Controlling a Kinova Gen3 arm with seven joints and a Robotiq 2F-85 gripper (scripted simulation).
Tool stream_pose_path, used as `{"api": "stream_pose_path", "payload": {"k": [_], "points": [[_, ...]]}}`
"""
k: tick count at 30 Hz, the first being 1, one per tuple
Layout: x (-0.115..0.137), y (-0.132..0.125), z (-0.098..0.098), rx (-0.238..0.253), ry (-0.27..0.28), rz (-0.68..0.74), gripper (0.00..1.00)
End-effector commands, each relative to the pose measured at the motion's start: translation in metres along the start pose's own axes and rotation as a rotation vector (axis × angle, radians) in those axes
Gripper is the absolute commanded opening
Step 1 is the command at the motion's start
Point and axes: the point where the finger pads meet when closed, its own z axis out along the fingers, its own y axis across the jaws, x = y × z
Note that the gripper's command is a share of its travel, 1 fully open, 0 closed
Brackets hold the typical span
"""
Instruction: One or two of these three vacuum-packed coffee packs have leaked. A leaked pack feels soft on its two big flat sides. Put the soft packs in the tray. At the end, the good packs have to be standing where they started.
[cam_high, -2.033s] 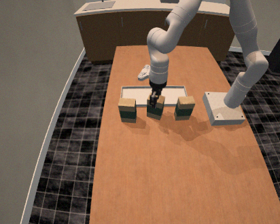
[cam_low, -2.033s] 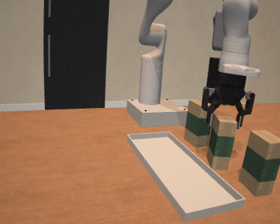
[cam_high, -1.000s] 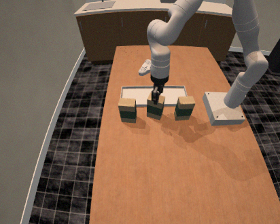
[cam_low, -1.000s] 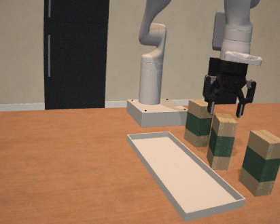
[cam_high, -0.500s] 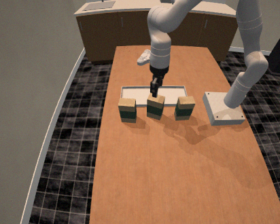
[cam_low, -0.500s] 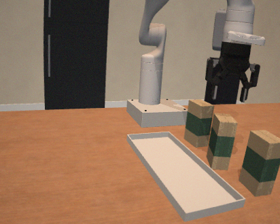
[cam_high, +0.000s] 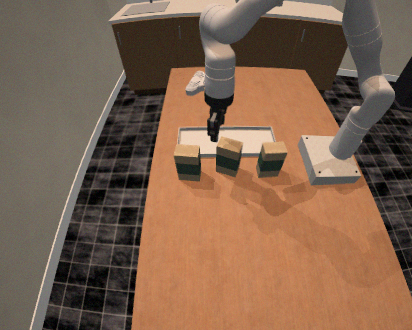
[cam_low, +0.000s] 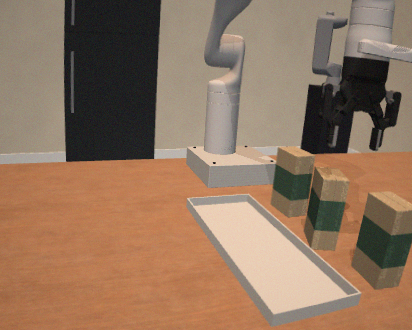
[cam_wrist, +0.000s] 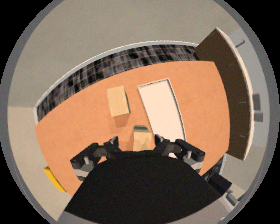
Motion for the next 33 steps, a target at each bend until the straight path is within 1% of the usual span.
{"api": "stream_pose_path", "payload": {"k": [1, 4, 6, 10, 13, 27, 30, 33], "points": [[0.025, -0.019, 0.006, 0.010, -0.008, -0.039, 0.82], [0.050, -0.031, 0.007, 0.010, -0.008, -0.093, 0.82], [0.050, -0.031, 0.007, 0.010, -0.008, -0.093, 0.82], [0.074, -0.041, 0.009, 0.008, -0.011, -0.146, 0.82], [0.084, -0.045, 0.010, 0.006, -0.013, -0.166, 0.82], [0.086, -0.046, 0.011, 0.006, -0.013, -0.171, 0.82], [0.086, -0.046, 0.018, 0.006, -0.014, -0.171, 0.82], [0.086, -0.046, 0.031, 0.006, -0.014, -0.171, 0.82]]}}
